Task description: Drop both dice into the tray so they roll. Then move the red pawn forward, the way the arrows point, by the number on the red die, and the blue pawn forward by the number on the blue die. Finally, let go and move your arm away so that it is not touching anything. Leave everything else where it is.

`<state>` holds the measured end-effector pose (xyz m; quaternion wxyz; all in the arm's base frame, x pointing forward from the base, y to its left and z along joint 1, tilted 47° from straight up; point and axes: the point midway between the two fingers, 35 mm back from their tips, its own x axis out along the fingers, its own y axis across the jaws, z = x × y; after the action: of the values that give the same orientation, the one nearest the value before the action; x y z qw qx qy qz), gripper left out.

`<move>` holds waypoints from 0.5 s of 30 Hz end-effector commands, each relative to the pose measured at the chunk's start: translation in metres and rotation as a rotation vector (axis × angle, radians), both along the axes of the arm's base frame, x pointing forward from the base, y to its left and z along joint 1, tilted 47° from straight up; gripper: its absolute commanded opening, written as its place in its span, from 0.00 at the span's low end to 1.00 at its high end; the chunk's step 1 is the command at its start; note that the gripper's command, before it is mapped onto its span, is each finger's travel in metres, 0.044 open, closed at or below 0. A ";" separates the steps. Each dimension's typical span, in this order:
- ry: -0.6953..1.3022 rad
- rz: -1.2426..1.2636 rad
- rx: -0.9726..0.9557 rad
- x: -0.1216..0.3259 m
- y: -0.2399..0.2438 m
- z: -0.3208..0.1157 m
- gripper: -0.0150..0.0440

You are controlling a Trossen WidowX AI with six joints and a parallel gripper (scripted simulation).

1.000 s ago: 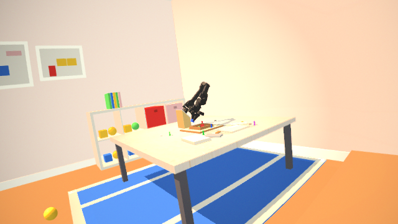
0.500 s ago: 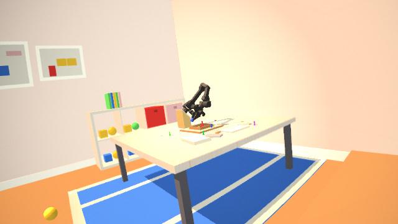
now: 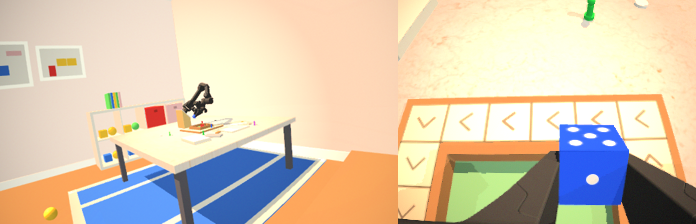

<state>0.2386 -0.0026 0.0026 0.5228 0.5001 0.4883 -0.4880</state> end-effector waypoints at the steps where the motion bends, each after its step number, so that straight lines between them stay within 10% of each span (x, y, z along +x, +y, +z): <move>1: -0.005 -0.003 -0.007 0.002 -0.001 0.002 0.25; 15: -0.002 0.000 0.000 0.001 0.000 0.001 0.25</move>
<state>0.2394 -0.0026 0.0038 0.5233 0.5004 0.4878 -0.4876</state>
